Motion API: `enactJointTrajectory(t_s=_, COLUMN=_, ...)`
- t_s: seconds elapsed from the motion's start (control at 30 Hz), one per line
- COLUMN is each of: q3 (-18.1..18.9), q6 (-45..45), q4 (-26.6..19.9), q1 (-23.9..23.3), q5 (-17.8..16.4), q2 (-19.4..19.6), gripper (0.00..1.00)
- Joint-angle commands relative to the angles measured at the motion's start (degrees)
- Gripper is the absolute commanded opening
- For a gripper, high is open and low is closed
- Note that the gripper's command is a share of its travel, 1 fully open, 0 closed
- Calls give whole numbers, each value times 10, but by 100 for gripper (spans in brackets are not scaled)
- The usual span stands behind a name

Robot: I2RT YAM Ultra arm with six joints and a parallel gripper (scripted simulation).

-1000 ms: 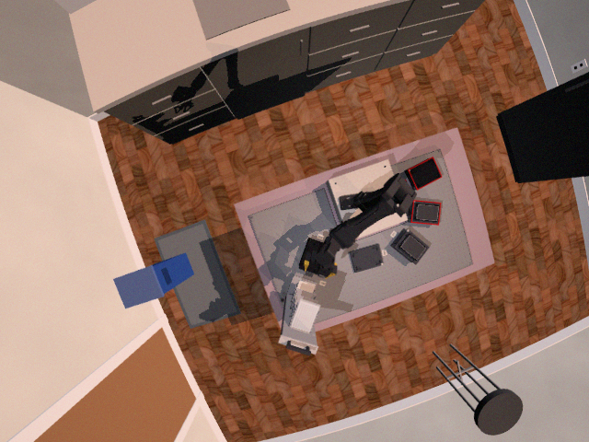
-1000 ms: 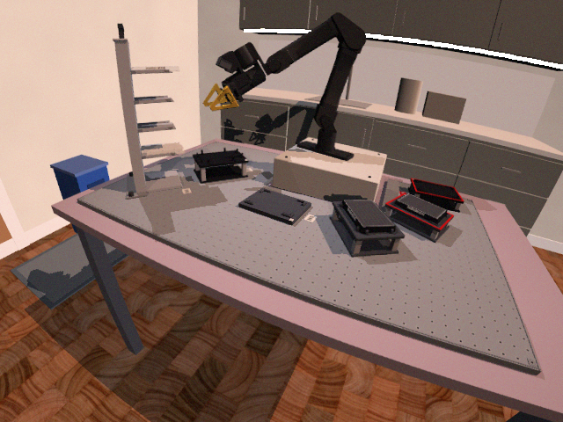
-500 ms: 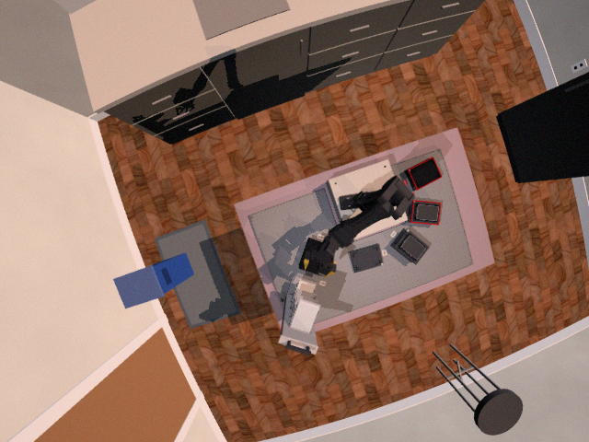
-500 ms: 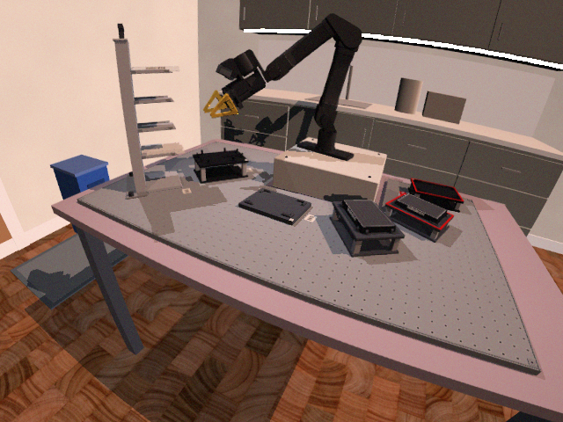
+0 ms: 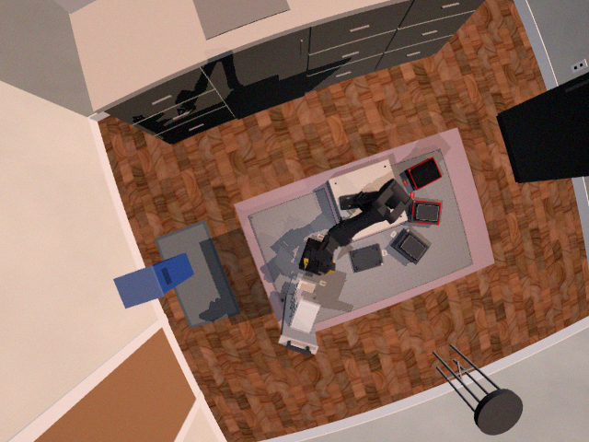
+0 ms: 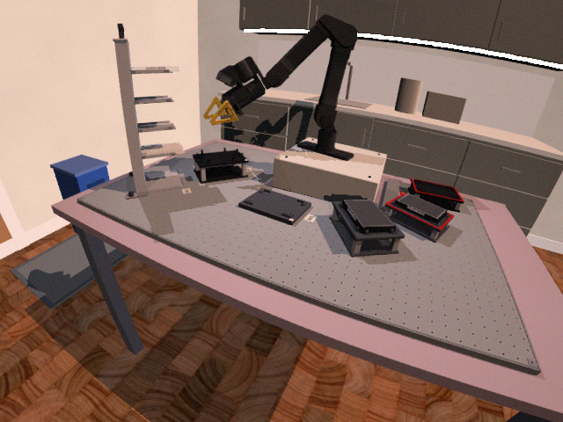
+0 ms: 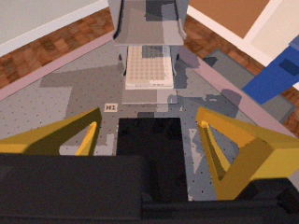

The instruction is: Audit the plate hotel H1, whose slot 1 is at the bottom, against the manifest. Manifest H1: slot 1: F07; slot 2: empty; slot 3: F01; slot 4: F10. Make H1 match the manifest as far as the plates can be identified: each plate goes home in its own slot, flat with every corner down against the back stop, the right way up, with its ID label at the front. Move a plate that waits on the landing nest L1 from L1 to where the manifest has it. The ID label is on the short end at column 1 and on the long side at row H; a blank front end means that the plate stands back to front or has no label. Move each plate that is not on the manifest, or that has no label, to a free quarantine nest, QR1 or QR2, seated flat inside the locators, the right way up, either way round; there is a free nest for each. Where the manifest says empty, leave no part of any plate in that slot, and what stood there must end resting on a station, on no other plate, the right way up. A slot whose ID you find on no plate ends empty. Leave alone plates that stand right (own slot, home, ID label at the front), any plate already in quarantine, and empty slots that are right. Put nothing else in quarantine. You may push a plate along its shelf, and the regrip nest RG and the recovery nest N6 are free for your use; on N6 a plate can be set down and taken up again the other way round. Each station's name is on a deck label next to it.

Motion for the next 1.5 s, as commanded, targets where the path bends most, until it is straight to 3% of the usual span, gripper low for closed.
enactJointTrajectory(t_s=0.0, q3=-2, q6=-1, q4=22, q1=0, q5=-1, q2=5, gripper=100)
enactJointTrajectory(t_s=0.13, q3=-11, q6=-1, q4=42, q1=1, q5=-1, q2=17, gripper=100)
enactJointTrajectory(t_s=0.8, q3=37, q6=15, q4=72, q1=28, q5=22, q2=88, gripper=100)
enactJointTrajectory(t_s=1.47, q3=38, q6=16, q4=73, q1=28, q5=22, q2=89, gripper=100)
